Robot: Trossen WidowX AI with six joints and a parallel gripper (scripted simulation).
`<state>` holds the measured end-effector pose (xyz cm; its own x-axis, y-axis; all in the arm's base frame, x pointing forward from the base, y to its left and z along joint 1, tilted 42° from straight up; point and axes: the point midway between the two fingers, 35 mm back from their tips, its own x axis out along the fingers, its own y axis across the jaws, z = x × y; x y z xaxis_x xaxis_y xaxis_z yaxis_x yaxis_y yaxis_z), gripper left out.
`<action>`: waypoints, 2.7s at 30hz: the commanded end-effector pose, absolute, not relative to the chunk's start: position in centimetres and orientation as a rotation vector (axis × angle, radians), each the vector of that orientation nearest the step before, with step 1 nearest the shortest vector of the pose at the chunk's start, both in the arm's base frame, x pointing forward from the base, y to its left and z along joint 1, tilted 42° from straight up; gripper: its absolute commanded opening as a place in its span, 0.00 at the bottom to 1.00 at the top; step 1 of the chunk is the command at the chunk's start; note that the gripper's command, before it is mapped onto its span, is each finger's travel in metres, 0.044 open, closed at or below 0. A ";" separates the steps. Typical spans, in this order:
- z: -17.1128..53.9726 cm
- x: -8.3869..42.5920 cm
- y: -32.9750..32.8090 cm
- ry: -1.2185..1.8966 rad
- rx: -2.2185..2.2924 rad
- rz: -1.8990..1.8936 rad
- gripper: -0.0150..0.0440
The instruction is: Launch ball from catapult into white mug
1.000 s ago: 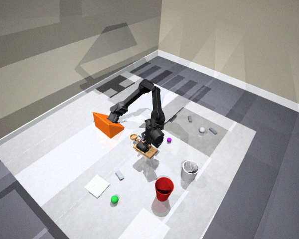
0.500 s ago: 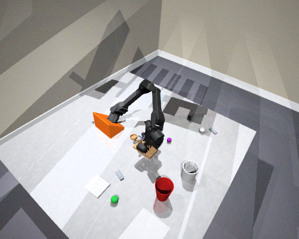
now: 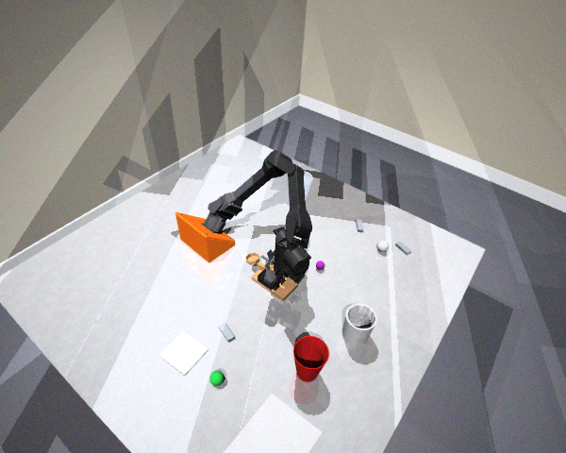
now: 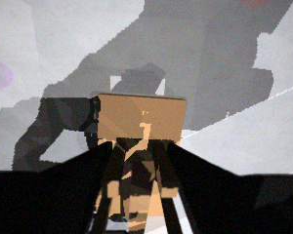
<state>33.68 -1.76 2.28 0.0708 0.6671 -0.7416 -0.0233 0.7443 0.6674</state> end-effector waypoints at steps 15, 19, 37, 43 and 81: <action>4.9 33.6 -4.3 1.416 0.569 0.557 0.25; 4.4 33.6 -3.8 1.416 0.569 0.557 0.25; 2.3 33.8 -1.8 1.417 0.571 0.559 0.25; 2.3 33.9 -1.8 1.415 0.563 0.561 0.25; 10.3 33.4 -9.5 1.405 0.574 0.536 1.00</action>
<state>33.37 -7.79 8.71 0.0764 0.6643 -0.7436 -0.0111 0.7463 0.6655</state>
